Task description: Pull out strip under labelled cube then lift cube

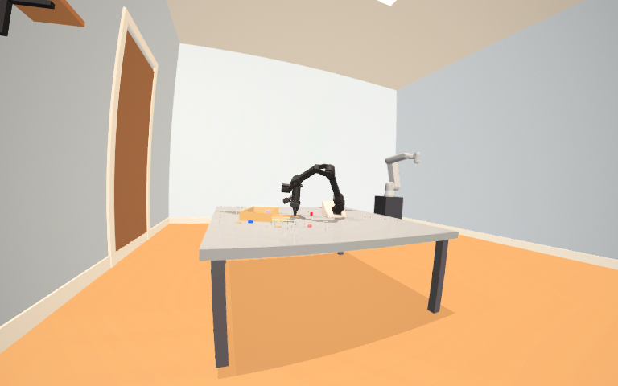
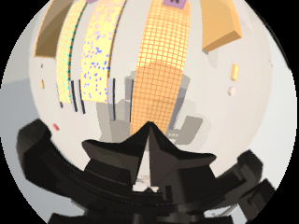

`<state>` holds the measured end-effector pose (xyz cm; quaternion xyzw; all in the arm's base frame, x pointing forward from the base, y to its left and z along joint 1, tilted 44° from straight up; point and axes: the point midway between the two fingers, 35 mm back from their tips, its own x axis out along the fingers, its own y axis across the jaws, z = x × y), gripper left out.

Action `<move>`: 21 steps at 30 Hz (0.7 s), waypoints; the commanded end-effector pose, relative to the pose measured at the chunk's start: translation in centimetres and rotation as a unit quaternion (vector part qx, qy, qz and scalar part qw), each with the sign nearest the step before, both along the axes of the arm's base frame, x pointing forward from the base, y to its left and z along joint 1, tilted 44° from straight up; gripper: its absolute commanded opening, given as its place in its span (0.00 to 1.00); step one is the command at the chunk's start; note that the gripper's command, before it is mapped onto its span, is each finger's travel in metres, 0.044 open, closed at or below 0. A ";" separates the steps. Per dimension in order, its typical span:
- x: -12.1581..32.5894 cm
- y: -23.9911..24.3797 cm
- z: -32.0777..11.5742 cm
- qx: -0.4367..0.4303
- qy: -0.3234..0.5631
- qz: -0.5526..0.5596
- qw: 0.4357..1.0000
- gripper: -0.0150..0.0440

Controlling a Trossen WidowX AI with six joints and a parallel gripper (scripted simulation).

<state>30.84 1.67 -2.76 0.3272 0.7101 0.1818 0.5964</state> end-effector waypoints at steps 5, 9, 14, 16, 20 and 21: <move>-1.7 0.4 0.0 0.001 0.009 0.006 1.000 0.25; -2.3 0.5 0.1 0.001 0.009 0.006 1.000 0.25; -3.1 0.6 0.2 0.001 0.009 0.006 1.000 0.25; -3.3 0.6 0.3 0.001 0.010 0.006 1.000 0.25; -3.9 0.7 0.4 0.001 0.010 0.006 1.000 0.25; -4.1 0.7 0.5 0.001 0.010 0.006 1.000 0.25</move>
